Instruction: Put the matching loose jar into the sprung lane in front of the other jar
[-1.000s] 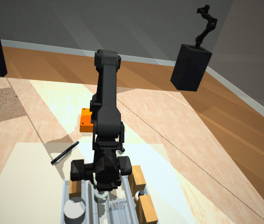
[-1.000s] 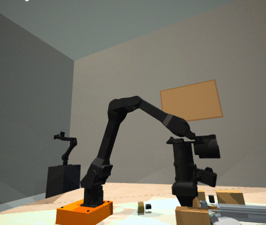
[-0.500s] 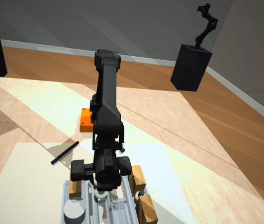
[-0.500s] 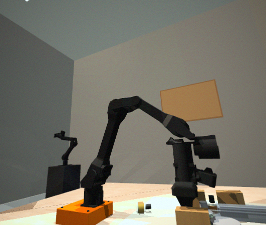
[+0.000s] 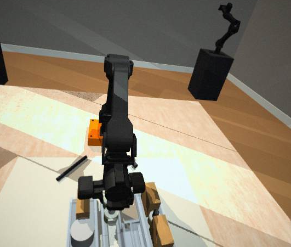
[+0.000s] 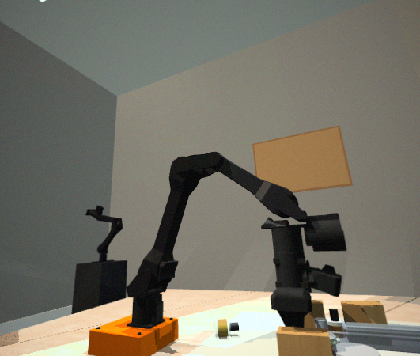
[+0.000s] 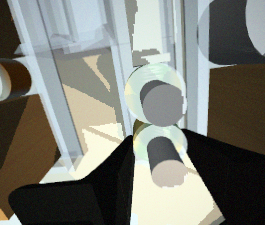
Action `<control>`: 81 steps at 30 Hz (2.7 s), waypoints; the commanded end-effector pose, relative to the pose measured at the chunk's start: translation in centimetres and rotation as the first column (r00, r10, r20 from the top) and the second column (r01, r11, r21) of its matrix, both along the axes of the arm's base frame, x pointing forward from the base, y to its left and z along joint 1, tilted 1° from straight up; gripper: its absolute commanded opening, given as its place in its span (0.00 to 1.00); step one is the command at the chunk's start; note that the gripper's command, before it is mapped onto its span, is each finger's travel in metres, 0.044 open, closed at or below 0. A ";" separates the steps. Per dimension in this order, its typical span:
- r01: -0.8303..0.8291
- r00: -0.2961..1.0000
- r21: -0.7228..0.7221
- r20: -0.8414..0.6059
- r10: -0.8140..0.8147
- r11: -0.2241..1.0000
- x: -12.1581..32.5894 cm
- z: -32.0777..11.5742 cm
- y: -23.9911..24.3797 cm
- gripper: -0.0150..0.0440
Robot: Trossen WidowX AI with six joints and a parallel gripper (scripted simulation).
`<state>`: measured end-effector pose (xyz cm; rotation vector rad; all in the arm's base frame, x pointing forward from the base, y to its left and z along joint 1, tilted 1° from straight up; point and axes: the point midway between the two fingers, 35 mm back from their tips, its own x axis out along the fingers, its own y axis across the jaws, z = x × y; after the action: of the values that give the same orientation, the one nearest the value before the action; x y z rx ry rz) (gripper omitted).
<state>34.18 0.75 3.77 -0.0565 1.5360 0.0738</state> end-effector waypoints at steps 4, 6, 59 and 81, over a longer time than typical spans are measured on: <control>0.002 1.000 0.004 0.013 -0.002 1.000 0.2 0.0 0.0 0.25; 0.002 1.000 0.004 0.013 -0.002 1.000 0.1 0.0 0.0 0.25; 0.002 1.000 0.003 0.012 -0.002 1.000 -0.9 -0.1 -0.1 0.25; 0.002 1.000 0.003 0.013 -0.002 1.000 -0.9 1.9 -0.1 0.76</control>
<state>32.88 0.60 4.61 -0.0511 1.5426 0.0718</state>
